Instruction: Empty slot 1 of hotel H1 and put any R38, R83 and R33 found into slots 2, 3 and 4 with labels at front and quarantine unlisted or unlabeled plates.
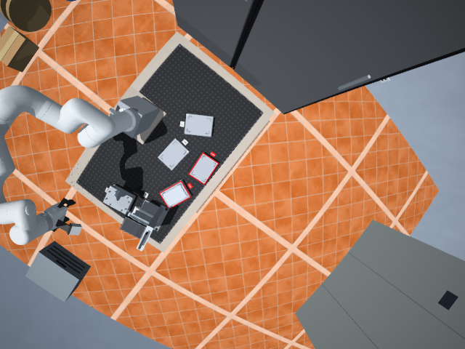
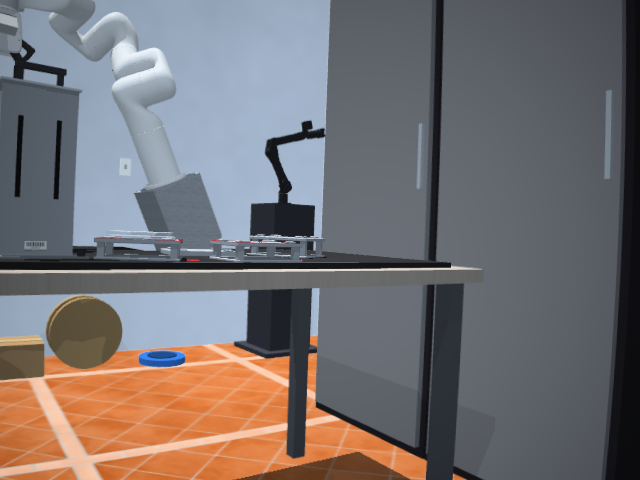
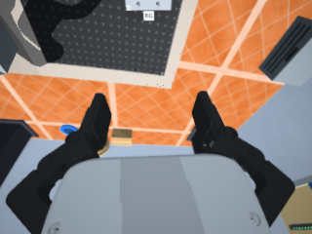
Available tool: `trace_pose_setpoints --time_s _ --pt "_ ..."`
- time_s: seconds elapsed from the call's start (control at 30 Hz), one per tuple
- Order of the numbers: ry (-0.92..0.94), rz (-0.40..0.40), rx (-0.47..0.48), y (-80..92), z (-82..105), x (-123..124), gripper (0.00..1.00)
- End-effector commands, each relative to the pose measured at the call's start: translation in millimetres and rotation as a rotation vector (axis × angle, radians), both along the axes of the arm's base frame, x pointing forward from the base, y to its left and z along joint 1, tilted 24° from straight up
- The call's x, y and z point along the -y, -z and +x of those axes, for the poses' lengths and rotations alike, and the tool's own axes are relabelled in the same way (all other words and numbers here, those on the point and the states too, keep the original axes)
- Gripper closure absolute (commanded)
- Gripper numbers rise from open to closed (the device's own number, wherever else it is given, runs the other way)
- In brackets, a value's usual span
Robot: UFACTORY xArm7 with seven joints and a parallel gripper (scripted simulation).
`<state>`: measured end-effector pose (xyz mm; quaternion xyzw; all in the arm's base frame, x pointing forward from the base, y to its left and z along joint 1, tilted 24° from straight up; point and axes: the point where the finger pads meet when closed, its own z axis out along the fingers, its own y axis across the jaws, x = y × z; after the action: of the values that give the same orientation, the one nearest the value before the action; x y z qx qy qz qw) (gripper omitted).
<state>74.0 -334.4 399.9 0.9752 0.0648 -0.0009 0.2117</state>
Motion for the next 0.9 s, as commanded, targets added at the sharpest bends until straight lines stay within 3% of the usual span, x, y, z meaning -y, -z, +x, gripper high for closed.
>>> trace_pose_setpoints --time_s 0.0,0.23,0.87 --pt "0.000 -0.003 0.001 -2.4 0.2 -0.4 0.00" --pt "0.000 -0.003 0.001 -1.0 0.3 0.3 0.00" --pt "0.000 -0.003 0.001 24.8 1.0 12.1 0.00"
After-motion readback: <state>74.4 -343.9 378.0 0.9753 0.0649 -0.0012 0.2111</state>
